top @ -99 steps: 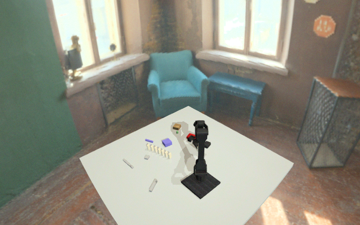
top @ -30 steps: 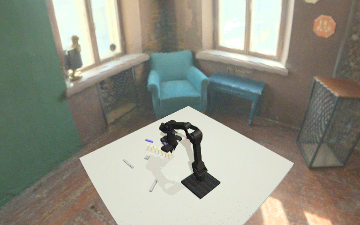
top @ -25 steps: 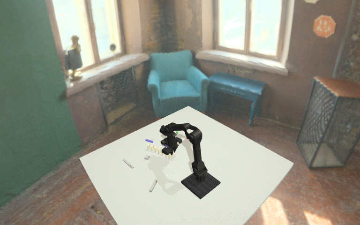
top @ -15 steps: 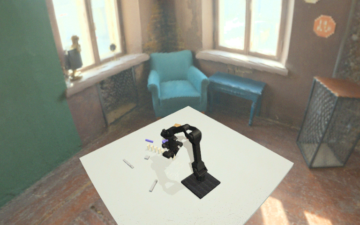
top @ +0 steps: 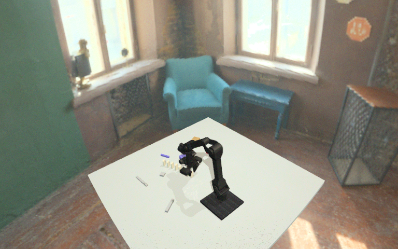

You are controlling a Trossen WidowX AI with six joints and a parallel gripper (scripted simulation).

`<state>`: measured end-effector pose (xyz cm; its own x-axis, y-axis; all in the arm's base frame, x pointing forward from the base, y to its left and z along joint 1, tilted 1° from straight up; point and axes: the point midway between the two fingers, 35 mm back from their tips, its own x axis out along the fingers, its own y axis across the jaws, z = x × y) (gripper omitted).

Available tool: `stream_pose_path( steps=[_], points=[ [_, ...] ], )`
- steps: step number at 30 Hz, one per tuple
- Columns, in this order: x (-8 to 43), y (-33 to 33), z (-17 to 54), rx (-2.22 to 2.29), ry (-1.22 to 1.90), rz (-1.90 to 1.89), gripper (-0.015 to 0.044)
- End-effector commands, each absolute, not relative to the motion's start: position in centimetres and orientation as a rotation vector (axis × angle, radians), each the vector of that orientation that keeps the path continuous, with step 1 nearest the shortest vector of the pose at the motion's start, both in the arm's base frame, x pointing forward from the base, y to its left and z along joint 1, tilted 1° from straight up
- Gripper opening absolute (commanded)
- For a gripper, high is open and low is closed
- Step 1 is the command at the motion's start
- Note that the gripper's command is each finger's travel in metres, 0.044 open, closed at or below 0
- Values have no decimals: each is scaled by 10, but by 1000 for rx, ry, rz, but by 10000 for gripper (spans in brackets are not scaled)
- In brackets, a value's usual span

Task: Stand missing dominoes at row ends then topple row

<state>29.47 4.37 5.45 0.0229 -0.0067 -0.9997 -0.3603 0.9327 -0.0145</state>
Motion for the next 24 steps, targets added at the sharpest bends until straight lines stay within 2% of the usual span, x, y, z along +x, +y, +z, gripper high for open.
stream_pose_path(
  steps=[1,5,10,19,24],
  points=[
    [295,43,54,-304,1528,284,343],
    [295,43,54,-304,1528,284,440],
    [297,44,64,-296,1525,280,440],
    [296,46,170,-288,1525,276,440],
    [292,45,184,-297,1530,280,440]
  ],
)
